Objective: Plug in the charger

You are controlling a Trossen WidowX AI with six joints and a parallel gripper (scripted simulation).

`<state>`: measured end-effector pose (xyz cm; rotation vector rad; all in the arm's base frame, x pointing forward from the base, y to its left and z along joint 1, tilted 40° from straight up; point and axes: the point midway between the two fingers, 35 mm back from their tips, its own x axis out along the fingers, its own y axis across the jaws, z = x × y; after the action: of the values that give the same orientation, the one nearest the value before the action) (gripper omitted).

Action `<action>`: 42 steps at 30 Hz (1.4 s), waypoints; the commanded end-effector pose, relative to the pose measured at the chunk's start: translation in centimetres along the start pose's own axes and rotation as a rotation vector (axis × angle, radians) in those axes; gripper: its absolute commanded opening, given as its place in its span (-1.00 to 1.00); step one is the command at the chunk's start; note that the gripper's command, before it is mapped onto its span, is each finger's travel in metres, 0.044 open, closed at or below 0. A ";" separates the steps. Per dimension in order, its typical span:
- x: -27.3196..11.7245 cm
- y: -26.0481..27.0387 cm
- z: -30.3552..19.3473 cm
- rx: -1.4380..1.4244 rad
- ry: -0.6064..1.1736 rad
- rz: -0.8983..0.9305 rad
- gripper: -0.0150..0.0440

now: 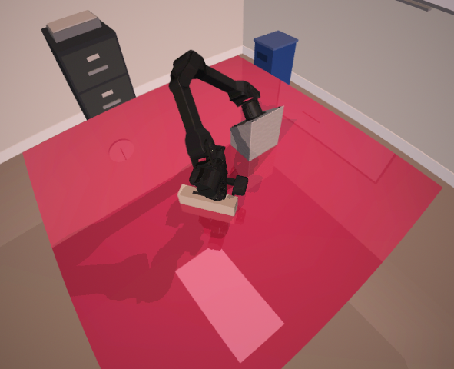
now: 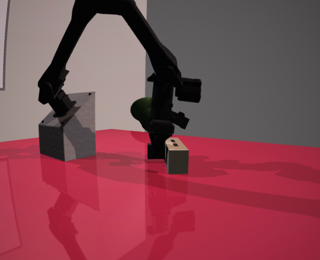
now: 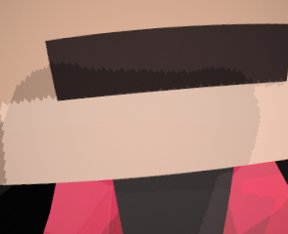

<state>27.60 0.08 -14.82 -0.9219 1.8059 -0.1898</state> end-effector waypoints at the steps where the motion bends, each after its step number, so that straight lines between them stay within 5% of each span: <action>1: 0.1 0.0 -0.2 -0.001 0.000 0.001 1.00; 42: 0.2 0.1 -1.2 0.010 -0.020 0.005 1.00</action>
<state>26.72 -0.30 -14.41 -0.9091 1.7817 -0.1906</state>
